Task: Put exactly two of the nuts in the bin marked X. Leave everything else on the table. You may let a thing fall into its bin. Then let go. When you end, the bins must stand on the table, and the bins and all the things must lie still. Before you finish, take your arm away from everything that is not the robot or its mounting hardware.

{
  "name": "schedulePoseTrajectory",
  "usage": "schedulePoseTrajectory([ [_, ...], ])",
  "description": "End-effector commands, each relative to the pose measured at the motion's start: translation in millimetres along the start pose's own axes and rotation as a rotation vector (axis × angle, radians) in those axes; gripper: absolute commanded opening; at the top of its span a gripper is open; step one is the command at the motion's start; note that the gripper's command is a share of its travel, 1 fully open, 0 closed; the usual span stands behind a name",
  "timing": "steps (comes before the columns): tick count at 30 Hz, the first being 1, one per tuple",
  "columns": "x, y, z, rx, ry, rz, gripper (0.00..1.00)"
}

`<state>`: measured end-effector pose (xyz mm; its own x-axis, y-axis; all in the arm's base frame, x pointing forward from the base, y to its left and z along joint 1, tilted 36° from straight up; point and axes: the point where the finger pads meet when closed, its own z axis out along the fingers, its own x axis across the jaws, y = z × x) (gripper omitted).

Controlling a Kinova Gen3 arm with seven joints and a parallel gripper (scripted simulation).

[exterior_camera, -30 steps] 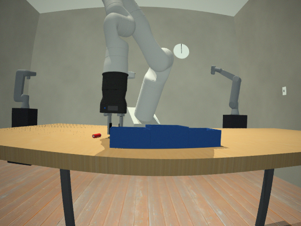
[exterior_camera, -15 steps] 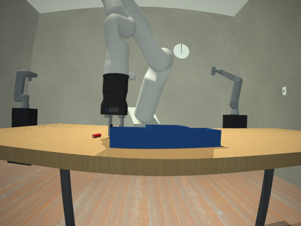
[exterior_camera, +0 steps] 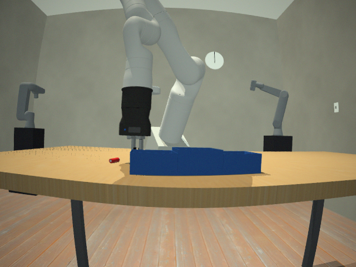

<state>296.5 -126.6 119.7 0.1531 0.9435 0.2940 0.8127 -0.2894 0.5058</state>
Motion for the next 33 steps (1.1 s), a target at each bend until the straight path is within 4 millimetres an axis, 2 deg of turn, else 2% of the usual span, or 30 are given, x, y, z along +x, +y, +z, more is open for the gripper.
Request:
schedulePoseTrajectory([
  [1, 1.2, -0.9, 0.1, 0.000, 0.002, -0.003, 0.34],
  [17, 1.2, -0.9, 0.1, 0.000, 0.002, -0.003, 0.34],
  [33, 0.5, -0.6, -47.5, 0.001, 0.002, -0.004, 0.34],
])
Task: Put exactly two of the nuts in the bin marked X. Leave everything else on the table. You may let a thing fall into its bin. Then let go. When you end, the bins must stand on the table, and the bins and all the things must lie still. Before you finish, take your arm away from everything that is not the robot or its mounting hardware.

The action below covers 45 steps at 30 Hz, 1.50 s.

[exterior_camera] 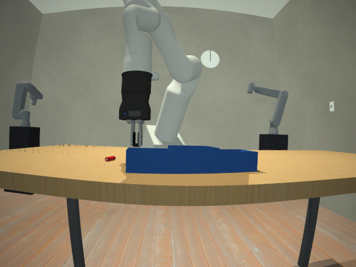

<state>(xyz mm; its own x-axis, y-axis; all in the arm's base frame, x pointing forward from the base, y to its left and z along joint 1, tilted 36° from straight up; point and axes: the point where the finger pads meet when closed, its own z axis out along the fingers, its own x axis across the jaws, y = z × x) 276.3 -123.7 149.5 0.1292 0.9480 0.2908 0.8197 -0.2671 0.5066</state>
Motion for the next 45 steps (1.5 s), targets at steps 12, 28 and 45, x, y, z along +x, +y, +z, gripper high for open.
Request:
schedulePoseTrajectory([
  [12, -8.0, 1.0, -25.8, -0.005, -0.008, 0.022, 0.34],
  [28, -7.1, 1.1, -24.8, -0.007, -0.008, 0.019, 0.34],
  [45, -7.1, 1.1, -24.8, -0.007, -0.008, 0.019, 0.34],
])
